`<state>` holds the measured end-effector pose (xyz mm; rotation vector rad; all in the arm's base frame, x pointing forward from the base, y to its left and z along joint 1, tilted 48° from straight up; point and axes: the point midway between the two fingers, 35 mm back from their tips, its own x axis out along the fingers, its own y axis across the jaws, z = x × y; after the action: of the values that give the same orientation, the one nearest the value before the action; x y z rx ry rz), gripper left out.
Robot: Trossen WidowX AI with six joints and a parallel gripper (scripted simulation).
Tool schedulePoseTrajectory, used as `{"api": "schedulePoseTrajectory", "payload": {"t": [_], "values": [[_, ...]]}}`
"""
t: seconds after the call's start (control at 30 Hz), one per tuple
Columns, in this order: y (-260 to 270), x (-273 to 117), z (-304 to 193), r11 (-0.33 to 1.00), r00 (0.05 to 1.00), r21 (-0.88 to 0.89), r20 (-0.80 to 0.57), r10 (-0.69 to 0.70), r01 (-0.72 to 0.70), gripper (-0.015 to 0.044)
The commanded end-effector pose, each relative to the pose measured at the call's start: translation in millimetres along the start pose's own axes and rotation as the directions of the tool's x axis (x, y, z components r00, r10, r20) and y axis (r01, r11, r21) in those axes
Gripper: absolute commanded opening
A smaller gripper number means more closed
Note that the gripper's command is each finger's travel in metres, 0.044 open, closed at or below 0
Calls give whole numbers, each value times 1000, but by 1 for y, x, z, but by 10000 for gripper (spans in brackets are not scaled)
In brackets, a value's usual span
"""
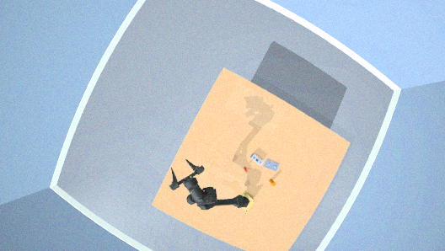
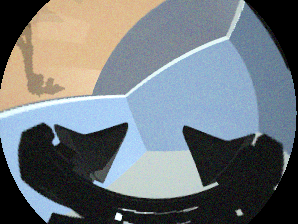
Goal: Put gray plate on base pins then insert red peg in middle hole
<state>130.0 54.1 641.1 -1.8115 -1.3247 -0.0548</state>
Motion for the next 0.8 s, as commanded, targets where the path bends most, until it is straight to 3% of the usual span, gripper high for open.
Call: {"api": "schedulePoseTrajectory", "payload": {"t": [0.0,0.17,0.27,0.5,0.77], "values": [[0,0,0,1000,1000,0,0,0,0,426],[31,-7,-39,992,995,123,-102,-21,34,440],[59,-13,-67,980,983,201,-180,34,3,440],[152,-39,-124,903,914,422,-328,240,-85,440],[250,-73,-144,761,808,626,-352,472,-171,440]]}}
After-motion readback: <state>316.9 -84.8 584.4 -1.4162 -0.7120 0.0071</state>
